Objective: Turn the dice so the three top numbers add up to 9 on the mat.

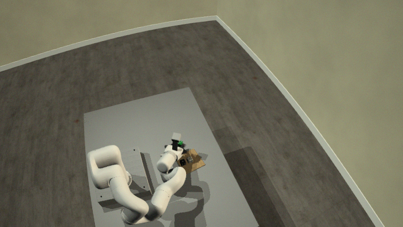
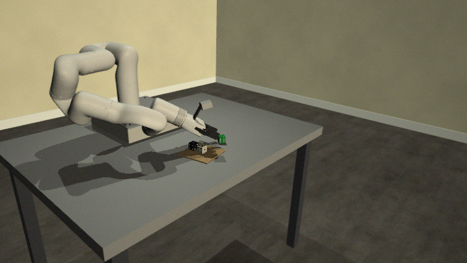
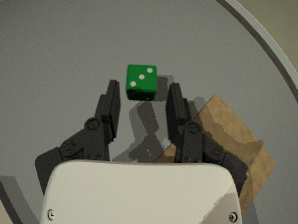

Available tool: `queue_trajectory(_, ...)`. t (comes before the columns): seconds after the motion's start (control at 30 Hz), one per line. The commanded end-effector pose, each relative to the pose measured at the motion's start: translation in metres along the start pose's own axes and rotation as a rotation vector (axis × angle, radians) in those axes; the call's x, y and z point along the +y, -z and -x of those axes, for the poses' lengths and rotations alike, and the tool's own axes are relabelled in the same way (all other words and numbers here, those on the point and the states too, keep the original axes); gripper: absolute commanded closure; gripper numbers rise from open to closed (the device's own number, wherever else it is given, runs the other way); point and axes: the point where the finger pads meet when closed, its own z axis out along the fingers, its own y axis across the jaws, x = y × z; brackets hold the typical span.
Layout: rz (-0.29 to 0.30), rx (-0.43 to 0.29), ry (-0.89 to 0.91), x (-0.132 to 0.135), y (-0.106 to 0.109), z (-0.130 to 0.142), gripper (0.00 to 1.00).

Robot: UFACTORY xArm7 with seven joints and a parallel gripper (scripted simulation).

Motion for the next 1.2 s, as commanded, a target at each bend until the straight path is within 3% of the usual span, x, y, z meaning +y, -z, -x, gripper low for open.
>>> queue_trajectory(0.0,0.006,-0.016,0.000,0.005,-0.001,-0.001,0.53)
queue_trajectory(0.17,0.030,-0.095,-0.011,0.024,-0.005,0.003,0.53)
queue_trajectory(0.37,0.087,-0.318,-0.025,0.068,-0.015,0.005,0.53)
queue_trajectory(0.4,0.088,-0.318,-0.025,0.068,-0.015,0.005,0.53)
queue_trajectory(0.53,0.113,-0.461,-0.027,0.087,-0.018,-0.001,0.53)
queue_trajectory(0.6,0.113,-0.461,-0.027,0.087,-0.018,-0.001,0.53)
queue_trajectory(0.67,0.123,-0.559,-0.025,0.094,-0.019,-0.009,0.53)
queue_trajectory(0.93,0.121,-0.744,-0.020,0.090,-0.018,-0.034,0.53)
queue_trajectory(1.07,0.100,-0.857,-0.014,0.072,-0.015,-0.055,0.53)
queue_trajectory(1.17,0.099,-0.860,-0.014,0.072,-0.015,-0.055,0.53)
